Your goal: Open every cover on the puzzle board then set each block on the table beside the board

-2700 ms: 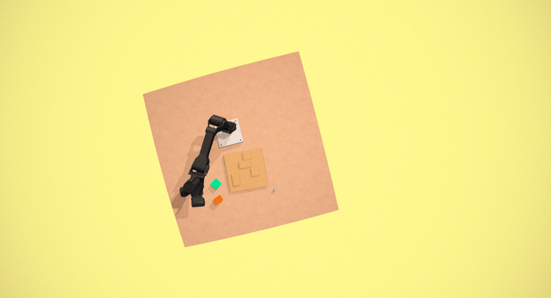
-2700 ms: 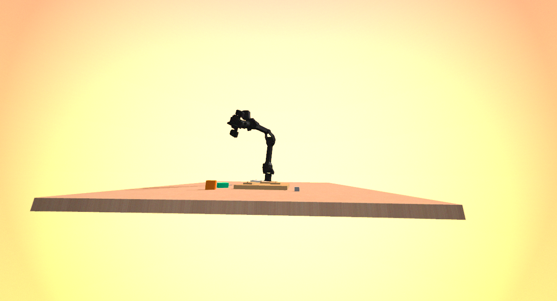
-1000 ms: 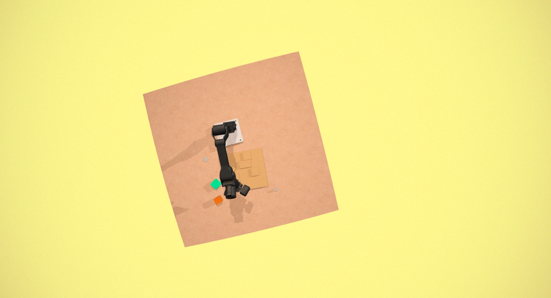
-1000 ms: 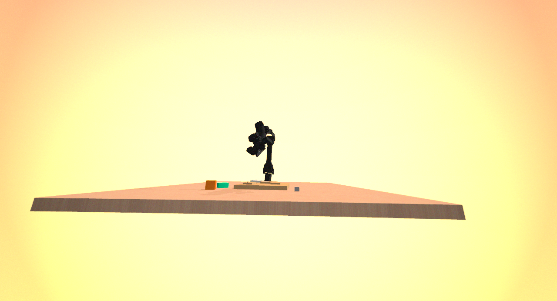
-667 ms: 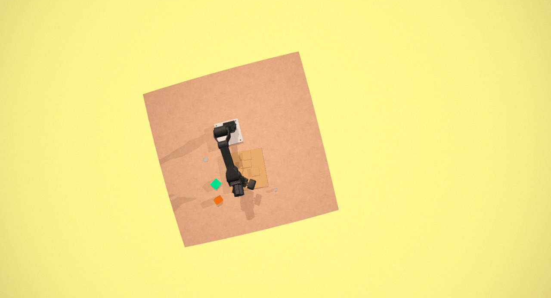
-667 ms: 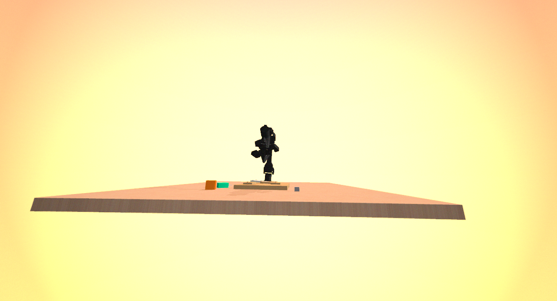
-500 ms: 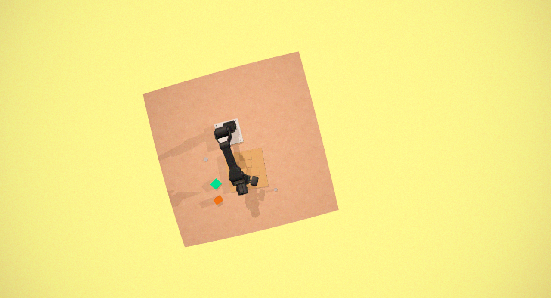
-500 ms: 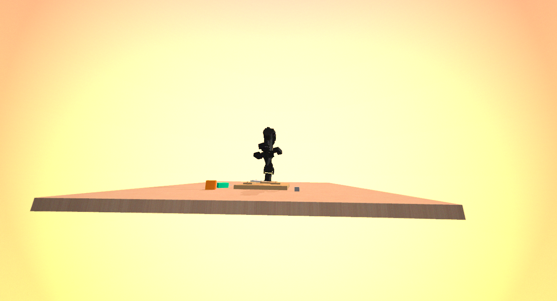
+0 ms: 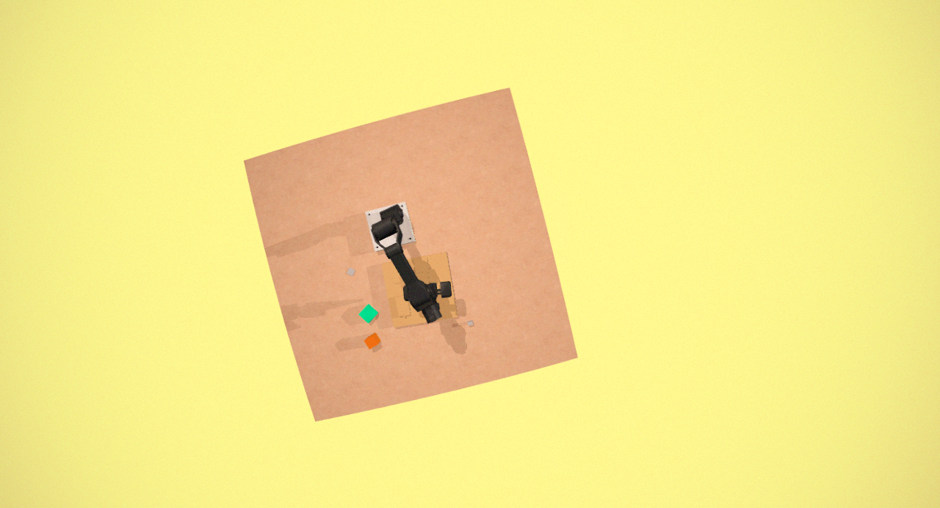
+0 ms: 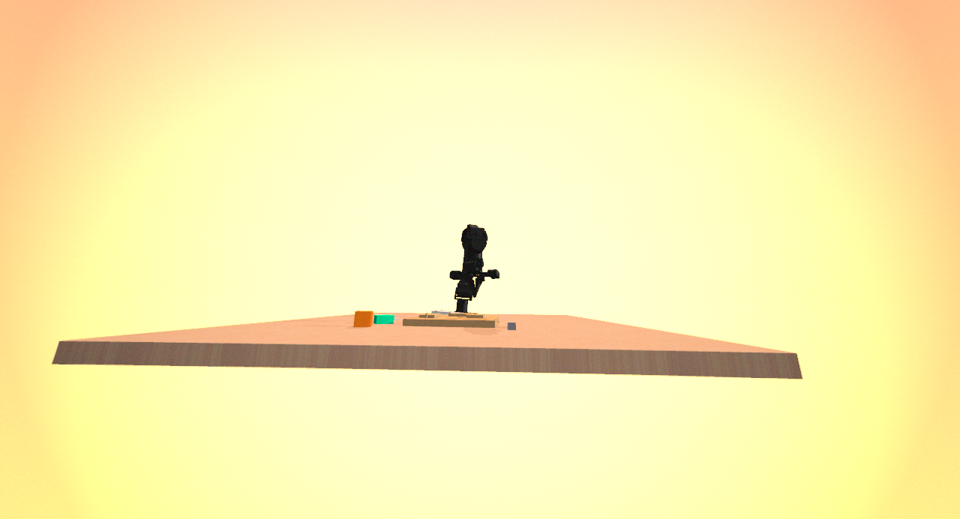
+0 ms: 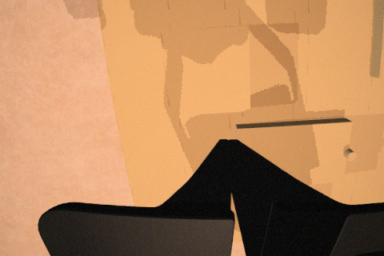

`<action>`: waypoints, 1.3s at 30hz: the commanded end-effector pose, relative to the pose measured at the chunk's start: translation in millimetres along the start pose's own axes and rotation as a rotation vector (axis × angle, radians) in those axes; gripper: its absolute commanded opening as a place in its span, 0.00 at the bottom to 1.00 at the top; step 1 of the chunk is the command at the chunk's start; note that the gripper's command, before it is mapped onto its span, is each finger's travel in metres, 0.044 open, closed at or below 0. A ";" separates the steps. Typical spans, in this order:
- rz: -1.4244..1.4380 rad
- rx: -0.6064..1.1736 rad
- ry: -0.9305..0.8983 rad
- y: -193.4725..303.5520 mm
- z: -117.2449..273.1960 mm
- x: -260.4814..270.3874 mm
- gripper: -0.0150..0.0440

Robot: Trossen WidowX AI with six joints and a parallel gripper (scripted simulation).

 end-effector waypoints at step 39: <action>0.073 0.077 0.000 8.8 -24.1 12.0 0.25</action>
Point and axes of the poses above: the point midway between the two fingers, 35 mm back from their tips, its own z axis back along the fingers, its own x axis across the jaws, y = z × x, the point moved 8 cm from there along z, back along the fingers, and after that the axes turned 14 degrees about z, right-handed, at the moved point
